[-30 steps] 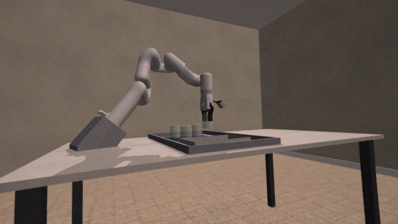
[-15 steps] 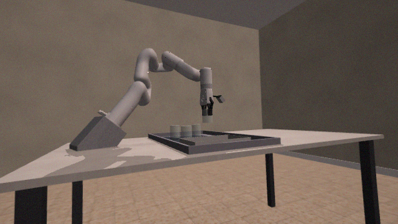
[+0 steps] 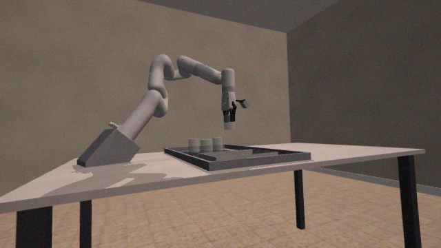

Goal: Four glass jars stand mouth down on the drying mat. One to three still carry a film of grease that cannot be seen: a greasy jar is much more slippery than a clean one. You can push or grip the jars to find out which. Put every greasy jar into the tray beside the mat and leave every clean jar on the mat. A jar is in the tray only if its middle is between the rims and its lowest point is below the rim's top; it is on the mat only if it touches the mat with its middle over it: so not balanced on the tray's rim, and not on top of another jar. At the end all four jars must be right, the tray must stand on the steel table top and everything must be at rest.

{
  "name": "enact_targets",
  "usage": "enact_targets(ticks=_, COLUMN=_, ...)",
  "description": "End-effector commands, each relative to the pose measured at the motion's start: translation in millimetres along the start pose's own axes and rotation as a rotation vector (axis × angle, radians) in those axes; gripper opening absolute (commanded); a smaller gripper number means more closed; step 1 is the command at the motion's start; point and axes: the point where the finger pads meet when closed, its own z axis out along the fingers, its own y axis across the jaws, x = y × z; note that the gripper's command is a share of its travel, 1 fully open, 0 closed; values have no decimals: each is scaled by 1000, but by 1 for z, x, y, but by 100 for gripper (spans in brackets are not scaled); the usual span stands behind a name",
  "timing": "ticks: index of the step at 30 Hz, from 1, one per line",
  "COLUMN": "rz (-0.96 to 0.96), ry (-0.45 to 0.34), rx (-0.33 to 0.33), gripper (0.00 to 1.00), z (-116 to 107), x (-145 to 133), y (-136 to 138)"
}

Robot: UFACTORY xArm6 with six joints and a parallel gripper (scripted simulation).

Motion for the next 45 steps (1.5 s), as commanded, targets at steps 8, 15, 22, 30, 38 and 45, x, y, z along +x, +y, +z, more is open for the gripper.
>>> enact_targets(ticks=8, rz=-1, ry=3, rx=-1, gripper=0, z=-14, x=-4, y=13)
enact_targets(ticks=15, rz=-1, ry=3, rx=-1, gripper=0, z=-14, x=-12, y=34)
enact_targets(ticks=22, rz=-1, ry=3, rx=-1, gripper=0, z=-14, x=-20, y=56)
enact_targets(ticks=30, rz=-1, ry=3, rx=-1, gripper=0, z=-14, x=-27, y=75)
enact_targets(ticks=38, rz=-1, ry=3, rx=-1, gripper=0, z=-14, x=-36, y=99)
enact_targets(ticks=45, rz=-1, ry=3, rx=-1, gripper=0, z=-14, x=-42, y=115)
